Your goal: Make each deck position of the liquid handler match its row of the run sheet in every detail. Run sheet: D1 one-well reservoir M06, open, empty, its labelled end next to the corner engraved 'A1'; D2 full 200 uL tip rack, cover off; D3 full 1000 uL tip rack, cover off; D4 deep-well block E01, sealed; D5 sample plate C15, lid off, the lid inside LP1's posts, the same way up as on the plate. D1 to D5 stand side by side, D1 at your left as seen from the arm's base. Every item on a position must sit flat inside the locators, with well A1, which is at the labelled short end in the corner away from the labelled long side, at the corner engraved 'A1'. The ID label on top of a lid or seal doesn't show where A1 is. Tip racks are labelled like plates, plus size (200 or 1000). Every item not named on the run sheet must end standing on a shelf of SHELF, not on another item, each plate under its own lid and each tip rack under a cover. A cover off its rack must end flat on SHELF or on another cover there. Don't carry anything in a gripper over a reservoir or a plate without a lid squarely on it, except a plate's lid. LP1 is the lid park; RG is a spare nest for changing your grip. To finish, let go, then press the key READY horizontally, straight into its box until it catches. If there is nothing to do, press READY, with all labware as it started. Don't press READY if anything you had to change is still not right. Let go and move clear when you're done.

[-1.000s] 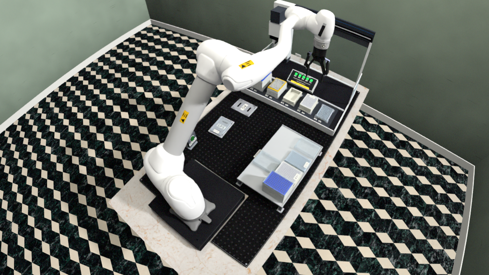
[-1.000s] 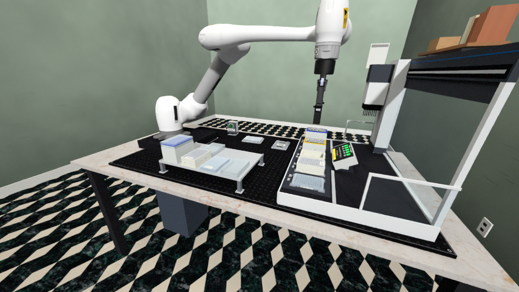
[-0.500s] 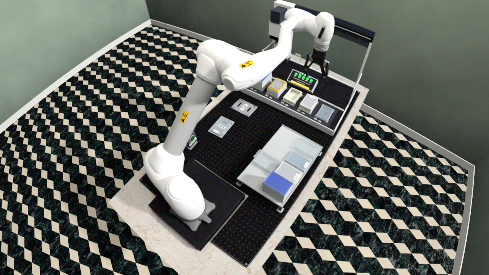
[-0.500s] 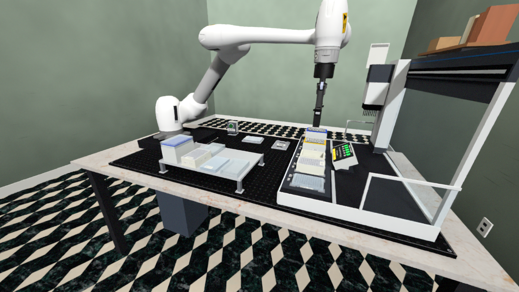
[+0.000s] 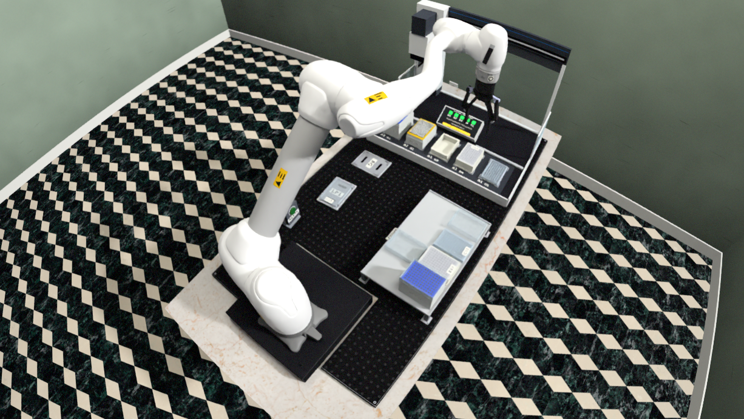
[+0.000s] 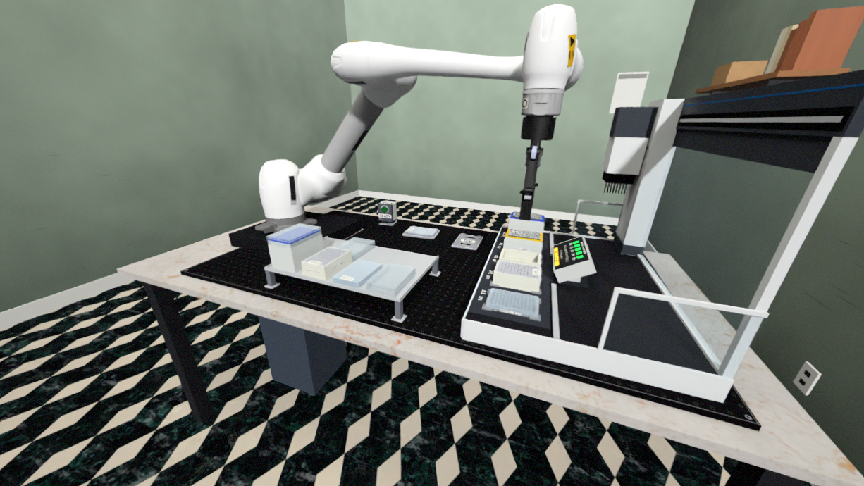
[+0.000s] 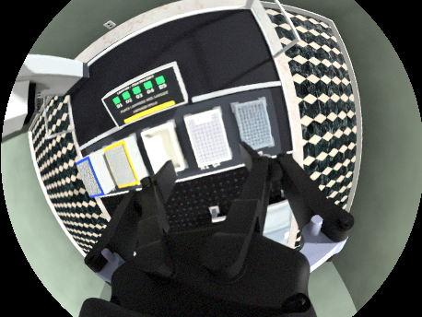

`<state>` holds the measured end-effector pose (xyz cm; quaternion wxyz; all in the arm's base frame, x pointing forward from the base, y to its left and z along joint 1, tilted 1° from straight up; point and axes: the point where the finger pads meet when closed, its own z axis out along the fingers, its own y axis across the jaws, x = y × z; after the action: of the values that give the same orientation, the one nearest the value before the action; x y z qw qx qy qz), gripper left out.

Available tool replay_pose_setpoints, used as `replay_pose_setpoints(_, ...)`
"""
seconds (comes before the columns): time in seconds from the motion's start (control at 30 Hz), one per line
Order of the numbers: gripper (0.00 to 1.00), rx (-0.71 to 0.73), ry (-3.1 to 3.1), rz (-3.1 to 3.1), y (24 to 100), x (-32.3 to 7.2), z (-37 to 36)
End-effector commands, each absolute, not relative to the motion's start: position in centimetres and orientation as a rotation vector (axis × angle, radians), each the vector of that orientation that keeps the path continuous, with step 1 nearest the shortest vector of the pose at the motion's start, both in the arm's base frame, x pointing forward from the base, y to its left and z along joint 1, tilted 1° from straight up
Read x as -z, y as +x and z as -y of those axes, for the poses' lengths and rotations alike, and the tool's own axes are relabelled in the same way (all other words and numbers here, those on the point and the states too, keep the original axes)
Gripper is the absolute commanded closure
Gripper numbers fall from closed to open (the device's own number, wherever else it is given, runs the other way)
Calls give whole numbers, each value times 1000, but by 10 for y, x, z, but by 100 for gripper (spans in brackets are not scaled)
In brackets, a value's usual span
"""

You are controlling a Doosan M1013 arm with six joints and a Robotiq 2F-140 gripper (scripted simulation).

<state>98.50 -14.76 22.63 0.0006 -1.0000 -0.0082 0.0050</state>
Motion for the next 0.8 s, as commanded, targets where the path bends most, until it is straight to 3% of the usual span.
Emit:
replay_pose_setpoints(0.0,34,-13,-3140,26,985,-223,148)
replay_pose_setpoints(0.77,34,-13,-3140,26,985,-188,147)
